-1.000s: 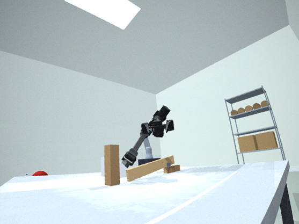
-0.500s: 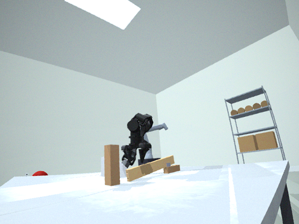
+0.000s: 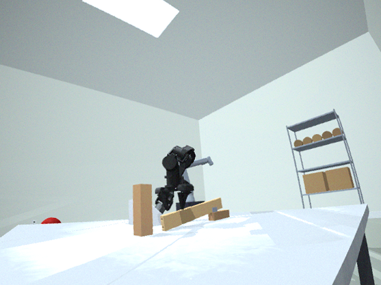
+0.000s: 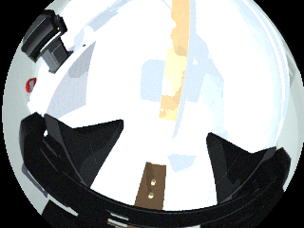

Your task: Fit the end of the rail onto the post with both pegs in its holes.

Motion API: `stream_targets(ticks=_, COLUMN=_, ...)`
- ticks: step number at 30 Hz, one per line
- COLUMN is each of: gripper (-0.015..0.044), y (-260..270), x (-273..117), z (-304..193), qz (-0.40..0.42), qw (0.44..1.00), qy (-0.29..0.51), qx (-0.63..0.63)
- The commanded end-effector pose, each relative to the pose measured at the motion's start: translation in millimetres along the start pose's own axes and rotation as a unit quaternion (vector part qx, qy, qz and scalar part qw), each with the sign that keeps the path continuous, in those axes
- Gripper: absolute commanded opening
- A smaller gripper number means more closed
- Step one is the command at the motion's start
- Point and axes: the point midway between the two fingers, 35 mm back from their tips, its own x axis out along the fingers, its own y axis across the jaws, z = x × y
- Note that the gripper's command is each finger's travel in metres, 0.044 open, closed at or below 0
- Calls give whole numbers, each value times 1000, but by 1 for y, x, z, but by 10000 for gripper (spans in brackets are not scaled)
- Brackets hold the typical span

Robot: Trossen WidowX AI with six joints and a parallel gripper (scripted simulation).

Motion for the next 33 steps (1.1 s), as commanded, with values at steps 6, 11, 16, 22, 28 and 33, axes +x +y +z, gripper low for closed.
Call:
stream_targets(ticks=6, gripper=440, y=0, x=17, z=1, qz=1, qw=1000, qy=-4, qx=4)
stream_targets(ticks=11, gripper=440, y=0, x=25, z=2, qz=1, qw=1000, qy=-4, qx=4)
stream_targets(ticks=16, gripper=440, y=0, x=33, z=2, qz=1, qw=1000, qy=-5, qx=4)
stream_targets(ticks=22, gripper=440, y=0, x=42, z=2, qz=1, qw=1000, qy=-5, qx=4)
stream_targets(ticks=28, gripper=440, y=1, x=52, z=3, qz=1, qw=1000, qy=-5, qx=4)
stream_targets(ticks=33, gripper=440, y=1, x=58, z=4, qz=1, qw=1000, qy=-6, qx=3)
